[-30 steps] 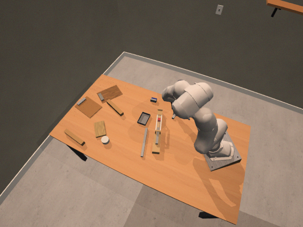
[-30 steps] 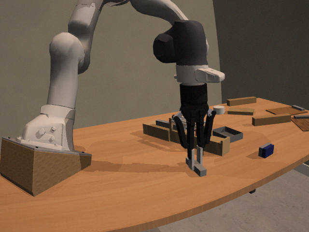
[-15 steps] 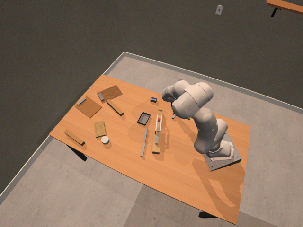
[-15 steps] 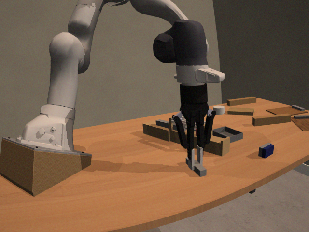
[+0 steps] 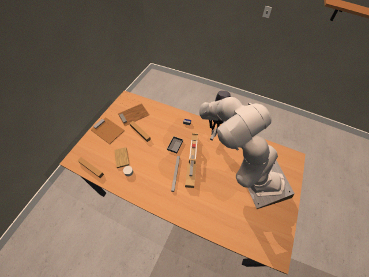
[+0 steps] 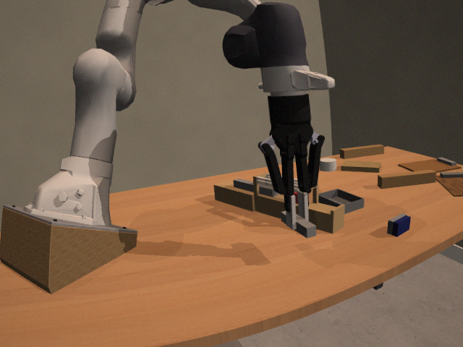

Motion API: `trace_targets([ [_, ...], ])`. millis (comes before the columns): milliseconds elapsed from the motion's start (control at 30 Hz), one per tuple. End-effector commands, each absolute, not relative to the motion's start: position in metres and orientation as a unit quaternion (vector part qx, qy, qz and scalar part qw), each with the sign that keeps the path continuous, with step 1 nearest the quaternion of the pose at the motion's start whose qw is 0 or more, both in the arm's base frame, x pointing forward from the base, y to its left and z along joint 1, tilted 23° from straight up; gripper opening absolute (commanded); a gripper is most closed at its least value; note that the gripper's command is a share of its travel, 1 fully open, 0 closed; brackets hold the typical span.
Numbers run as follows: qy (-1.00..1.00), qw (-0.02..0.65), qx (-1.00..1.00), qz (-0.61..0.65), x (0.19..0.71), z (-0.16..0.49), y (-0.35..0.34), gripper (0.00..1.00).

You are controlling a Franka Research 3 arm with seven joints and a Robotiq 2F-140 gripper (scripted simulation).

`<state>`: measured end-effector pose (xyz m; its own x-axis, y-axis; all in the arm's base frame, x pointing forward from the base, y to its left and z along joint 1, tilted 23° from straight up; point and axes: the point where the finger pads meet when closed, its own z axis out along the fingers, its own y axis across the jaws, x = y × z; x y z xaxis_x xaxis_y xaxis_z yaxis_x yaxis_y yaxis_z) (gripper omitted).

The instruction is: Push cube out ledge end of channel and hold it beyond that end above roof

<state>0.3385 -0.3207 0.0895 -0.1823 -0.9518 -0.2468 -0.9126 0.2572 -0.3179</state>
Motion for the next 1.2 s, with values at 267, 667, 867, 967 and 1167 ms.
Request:
trace_targets([
  [267, 0.779, 0.2, -0.593, -0.03, 0.315, 0.143, -0.324, 0.0],
  [667, 0.779, 0.2, -0.593, -0.03, 0.315, 0.143, -0.324, 0.0],
  [867, 0.779, 0.2, -0.593, -0.03, 0.315, 0.143, -0.324, 0.0],
  [967, 0.779, 0.2, -0.593, -0.03, 0.315, 0.143, -0.324, 0.0],
  [1167, 0.779, 0.2, -0.593, -0.03, 0.315, 0.143, -0.324, 0.0],
])
